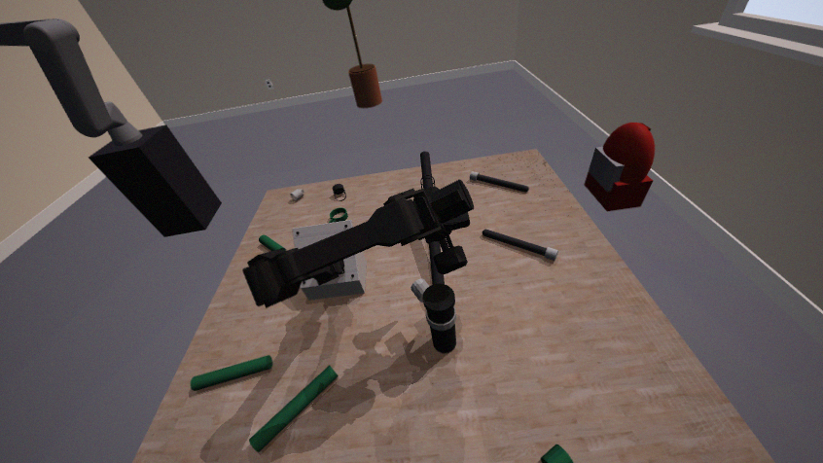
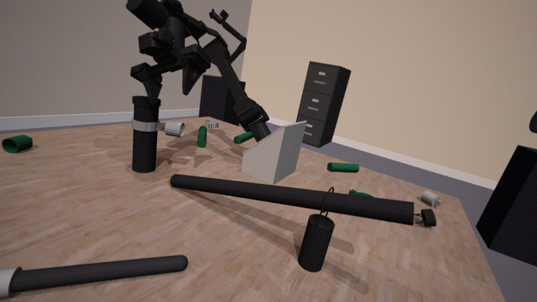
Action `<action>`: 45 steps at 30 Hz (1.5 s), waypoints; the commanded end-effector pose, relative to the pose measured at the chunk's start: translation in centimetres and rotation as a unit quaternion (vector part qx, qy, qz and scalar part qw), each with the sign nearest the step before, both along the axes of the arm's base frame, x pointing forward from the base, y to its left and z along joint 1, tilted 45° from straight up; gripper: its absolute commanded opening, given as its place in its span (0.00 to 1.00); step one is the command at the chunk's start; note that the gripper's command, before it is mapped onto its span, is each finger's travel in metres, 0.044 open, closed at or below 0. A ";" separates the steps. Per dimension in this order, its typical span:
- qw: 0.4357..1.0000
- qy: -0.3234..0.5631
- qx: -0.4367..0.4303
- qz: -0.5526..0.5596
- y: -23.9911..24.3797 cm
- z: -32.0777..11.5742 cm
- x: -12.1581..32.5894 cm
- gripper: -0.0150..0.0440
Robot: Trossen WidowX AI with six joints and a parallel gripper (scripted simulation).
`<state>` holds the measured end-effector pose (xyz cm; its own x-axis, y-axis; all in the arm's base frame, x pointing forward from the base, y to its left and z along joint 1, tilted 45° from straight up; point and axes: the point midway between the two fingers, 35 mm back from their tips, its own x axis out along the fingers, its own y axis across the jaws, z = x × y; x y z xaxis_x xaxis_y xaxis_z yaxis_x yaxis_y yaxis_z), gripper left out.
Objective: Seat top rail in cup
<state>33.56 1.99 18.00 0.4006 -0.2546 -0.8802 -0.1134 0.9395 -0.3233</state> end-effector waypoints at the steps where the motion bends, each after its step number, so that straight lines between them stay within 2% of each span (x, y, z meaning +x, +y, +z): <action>1: 0.998 0.021 -0.063 -0.019 3.2 -3.3 -1.0 1.00; 8: 0.978 -0.039 -0.206 -0.019 8.9 -7.8 -3.7 1.00; 15: 0.974 -0.051 -0.219 -0.015 9.5 -8.1 -4.0 1.00; 19: 0.971 -0.018 -0.238 0.030 8.5 -7.2 -4.1 1.00; 24: 0.941 0.073 -0.286 0.167 5.7 -4.7 -4.6 1.00; 30: 0.861 0.169 -0.334 0.345 2.1 -1.8 -6.0 1.00; 37: 0.712 0.250 -0.379 0.535 -1.7 0.9 -8.5 1.00; 45: 0.584 0.285 -0.404 0.644 -4.3 2.6 -11.1 1.00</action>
<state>26.56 1.78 18.04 0.4115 -0.5391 -0.7349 -0.8715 0.0032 -0.4904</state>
